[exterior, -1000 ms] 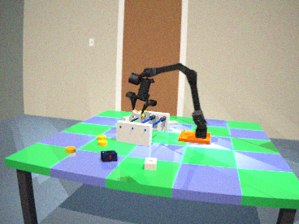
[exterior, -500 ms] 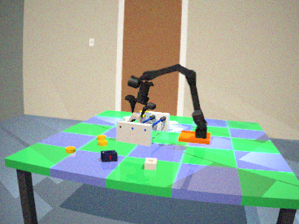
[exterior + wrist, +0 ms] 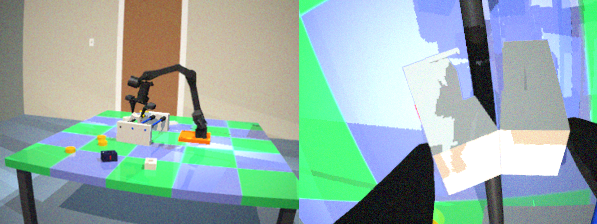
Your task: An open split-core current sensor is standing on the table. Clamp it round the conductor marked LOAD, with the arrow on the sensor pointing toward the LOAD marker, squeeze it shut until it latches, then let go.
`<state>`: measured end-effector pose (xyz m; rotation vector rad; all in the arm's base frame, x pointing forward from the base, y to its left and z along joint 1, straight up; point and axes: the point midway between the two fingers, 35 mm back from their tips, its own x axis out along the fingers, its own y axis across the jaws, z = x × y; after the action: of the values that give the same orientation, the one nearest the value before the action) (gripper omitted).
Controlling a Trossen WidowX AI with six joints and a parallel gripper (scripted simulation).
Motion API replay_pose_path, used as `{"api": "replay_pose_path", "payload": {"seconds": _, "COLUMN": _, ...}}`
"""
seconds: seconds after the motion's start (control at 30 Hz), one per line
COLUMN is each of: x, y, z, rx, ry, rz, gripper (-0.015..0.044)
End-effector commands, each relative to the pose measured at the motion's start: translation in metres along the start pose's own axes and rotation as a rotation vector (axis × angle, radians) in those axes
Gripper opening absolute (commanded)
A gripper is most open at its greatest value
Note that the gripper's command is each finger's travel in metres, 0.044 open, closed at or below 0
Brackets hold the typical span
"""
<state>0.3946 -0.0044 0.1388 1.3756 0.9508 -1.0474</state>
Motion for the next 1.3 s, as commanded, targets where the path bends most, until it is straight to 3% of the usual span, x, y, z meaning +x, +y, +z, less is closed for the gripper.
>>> {"api": "replay_pose_path", "payload": {"seconds": 0.0, "x": -0.0007, "y": 0.0002, "z": -0.0003, "rx": 0.000, "ry": 0.001, "rz": 0.001, "gripper": 0.0000}}
{"api": "replay_pose_path", "payload": {"seconds": 0.9, "x": -0.0006, "y": 0.0003, "z": -0.0003, "rx": 0.000, "ry": 0.001, "rz": -0.001, "gripper": 0.0000}}
{"api": "replay_pose_path", "payload": {"seconds": 1.27, "x": 0.0013, "y": 0.0077, "z": -0.0003, "rx": 0.001, "ry": 0.001, "rz": -0.091, "gripper": 0.0000}}
